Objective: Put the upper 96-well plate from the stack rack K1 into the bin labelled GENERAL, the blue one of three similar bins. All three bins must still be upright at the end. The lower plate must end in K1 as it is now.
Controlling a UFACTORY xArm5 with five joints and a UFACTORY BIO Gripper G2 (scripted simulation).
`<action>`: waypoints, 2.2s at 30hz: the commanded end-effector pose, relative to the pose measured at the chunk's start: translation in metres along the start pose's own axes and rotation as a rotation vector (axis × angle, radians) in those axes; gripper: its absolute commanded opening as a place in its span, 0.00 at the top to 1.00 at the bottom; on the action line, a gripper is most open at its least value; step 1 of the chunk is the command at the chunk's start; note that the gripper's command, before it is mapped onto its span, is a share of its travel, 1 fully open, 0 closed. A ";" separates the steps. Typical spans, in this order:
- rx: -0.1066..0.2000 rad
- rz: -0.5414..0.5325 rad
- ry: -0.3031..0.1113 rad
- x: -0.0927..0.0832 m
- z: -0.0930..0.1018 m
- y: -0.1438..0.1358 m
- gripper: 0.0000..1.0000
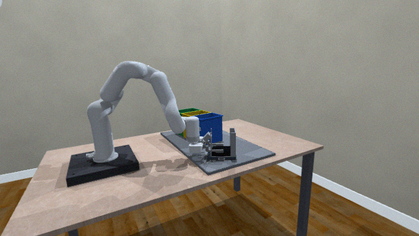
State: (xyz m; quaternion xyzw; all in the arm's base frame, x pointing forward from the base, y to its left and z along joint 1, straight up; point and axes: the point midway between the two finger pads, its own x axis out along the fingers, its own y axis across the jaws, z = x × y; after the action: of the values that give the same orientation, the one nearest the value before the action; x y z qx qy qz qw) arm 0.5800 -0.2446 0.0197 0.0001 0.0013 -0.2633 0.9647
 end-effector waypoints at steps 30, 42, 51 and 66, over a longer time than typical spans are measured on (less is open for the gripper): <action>0.003 0.000 -0.002 0.001 0.011 0.000 1.00; 0.003 0.000 -0.002 0.001 0.019 0.000 1.00; 0.003 0.000 -0.002 0.001 0.021 0.000 1.00; 0.003 0.000 -0.002 0.001 0.038 0.000 1.00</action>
State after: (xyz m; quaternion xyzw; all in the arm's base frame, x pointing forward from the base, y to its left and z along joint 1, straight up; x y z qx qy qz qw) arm 0.5801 -0.2447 0.0513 0.0001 0.0012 -0.2633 0.9647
